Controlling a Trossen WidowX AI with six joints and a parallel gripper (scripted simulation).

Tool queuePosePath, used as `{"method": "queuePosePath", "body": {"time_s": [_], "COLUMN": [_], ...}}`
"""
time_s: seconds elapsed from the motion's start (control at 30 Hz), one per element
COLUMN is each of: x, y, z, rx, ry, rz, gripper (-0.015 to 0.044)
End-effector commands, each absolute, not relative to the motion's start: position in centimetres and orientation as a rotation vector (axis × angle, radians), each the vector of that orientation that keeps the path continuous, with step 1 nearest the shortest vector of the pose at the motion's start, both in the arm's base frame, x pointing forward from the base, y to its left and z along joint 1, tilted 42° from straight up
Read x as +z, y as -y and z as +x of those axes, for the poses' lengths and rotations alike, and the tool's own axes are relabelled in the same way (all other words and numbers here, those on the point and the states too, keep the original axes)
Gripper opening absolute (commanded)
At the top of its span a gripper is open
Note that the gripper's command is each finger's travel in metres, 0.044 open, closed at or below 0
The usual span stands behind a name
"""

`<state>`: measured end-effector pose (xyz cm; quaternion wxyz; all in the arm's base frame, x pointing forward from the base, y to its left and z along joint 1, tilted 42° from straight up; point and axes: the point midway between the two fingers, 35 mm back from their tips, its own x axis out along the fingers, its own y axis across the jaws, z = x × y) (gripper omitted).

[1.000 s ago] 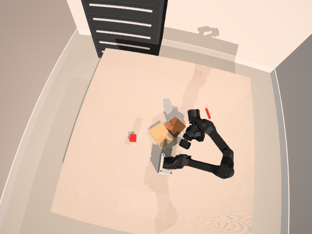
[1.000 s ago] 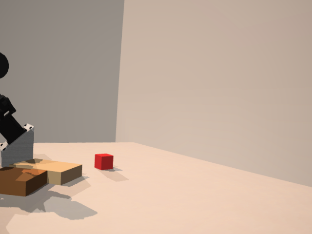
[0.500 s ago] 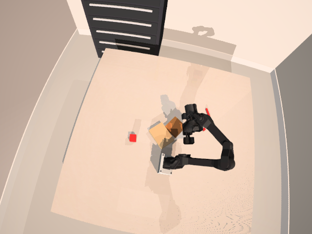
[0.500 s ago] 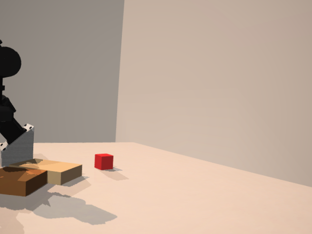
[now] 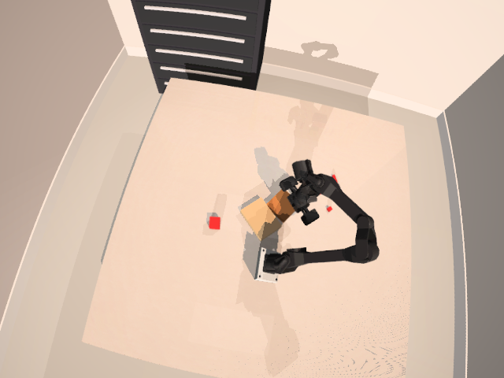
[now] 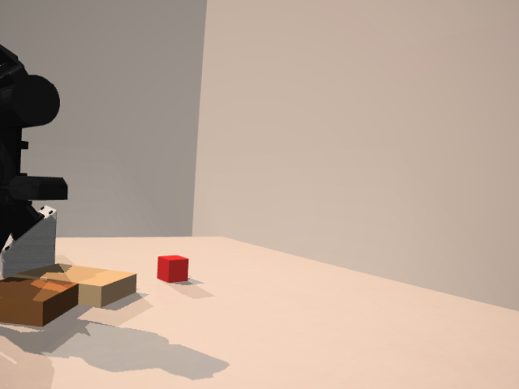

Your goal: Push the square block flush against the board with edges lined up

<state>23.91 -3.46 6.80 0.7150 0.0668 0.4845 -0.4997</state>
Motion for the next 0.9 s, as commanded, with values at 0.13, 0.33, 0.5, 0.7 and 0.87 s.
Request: {"method": "queuePosePath", "body": {"time_s": [0.13, 0.33, 0.5, 0.7, 0.87], "x": [5.9, 5.3, 4.7, 4.0, 3.3], "y": [2.5, 1.8, 1.2, 0.4, -0.3], "z": [25.1, 26.0, 26.7, 27.5, 28.1], "rx": [-0.961, -0.833, -0.722, -0.581, -0.458], "ry": [-1.213, -1.309, -1.383, -1.462, -1.521], "rz": [-0.057, -0.221, -0.358, -0.521, -0.655], "gripper": [0.0, 0.0, 0.0, 0.0, 0.0]}}
